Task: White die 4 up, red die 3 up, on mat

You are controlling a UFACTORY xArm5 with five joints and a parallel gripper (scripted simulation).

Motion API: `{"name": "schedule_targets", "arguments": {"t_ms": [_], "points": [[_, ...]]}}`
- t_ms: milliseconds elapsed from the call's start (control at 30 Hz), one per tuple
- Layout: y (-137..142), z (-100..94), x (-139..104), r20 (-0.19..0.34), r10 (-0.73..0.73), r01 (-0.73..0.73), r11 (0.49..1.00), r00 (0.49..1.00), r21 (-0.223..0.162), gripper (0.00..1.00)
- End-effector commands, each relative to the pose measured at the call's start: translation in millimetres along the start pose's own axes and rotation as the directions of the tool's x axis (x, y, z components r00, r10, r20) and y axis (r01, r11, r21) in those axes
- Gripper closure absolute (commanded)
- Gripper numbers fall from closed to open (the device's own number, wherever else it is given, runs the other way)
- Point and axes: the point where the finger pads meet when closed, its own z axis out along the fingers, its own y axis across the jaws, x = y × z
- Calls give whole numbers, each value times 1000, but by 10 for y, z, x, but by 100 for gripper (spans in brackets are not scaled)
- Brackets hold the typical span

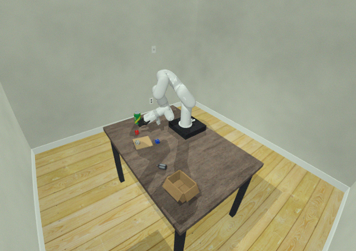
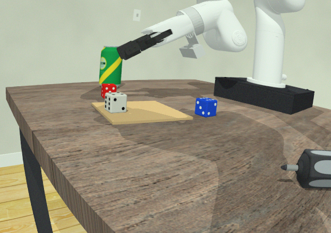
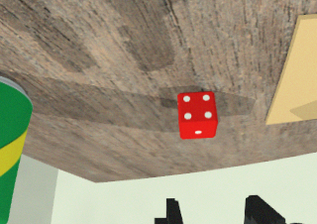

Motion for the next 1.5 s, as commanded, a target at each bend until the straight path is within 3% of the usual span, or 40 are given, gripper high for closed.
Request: {"name": "schedule_targets", "arguments": {"t_ms": [0, 200, 267, 333, 500, 533, 767, 867, 1067, 1300, 1467], "points": [[0, 17, -28, -45, 0, 0, 1000, 999, 1, 53], [0, 56, -75, -181, -1, 1, 1000, 983, 2, 53], [0, 56, -75, -181, -1, 1, 1000, 983, 2, 53], [1, 56, -99, -237, -1, 2, 1000, 971, 3, 53], [1, 114, -179, -393, -3, 4, 1000, 920, 3, 53], [1, 114, -180, -394, -3, 4, 1000, 919, 3, 53], [2, 171, -275, -561, -4, 7, 1000, 828, 3, 53], [2, 171, -276, -563, -4, 7, 1000, 826, 3, 53], [2, 231, -385, -732, -6, 10, 1000, 681, 2, 53], [3, 281, -465, -837, -7, 12, 1000, 547, -1, 53], [3, 289, -485, -859, -8, 13, 1000, 513, -1, 53]]}}
